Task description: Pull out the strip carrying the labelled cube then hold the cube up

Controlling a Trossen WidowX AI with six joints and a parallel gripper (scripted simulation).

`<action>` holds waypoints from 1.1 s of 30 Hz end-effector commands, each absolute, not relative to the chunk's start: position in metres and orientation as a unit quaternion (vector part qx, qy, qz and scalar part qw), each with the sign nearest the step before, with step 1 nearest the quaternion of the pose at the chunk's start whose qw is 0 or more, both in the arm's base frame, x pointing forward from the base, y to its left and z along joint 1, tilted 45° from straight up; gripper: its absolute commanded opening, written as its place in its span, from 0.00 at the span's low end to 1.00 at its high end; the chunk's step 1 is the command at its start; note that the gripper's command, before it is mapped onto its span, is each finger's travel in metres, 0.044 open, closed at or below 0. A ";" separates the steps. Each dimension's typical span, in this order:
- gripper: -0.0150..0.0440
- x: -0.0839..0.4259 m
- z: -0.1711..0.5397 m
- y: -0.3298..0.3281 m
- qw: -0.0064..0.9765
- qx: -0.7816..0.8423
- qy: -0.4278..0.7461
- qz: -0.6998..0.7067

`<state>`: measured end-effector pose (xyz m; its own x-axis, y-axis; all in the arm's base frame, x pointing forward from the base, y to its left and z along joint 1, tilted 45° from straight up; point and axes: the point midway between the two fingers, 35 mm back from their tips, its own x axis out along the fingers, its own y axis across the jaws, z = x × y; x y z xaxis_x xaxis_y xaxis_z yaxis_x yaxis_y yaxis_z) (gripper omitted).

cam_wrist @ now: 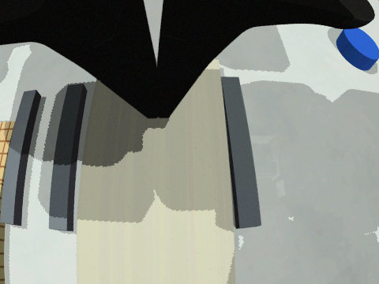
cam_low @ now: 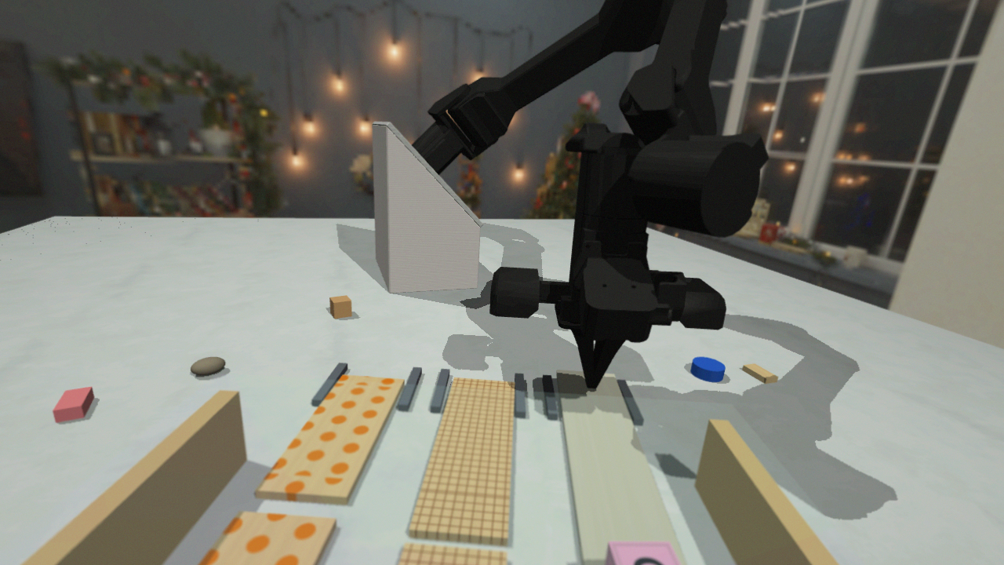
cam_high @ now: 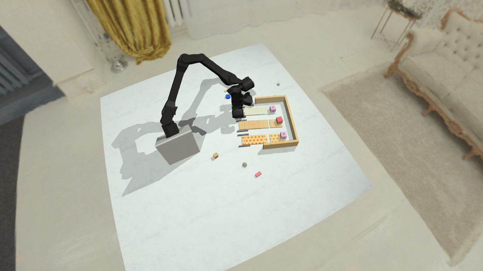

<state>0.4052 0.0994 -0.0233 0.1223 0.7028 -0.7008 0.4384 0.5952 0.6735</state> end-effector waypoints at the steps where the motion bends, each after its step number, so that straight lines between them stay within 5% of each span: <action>1: 0.25 0.394 -0.024 0.107 0.603 0.434 0.661 0.109; 33: 0.25 0.351 -0.014 0.125 0.602 0.434 0.662 0.108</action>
<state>0.3621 0.1174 -0.0126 0.1248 0.7028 -0.7004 0.4401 0.5934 0.6739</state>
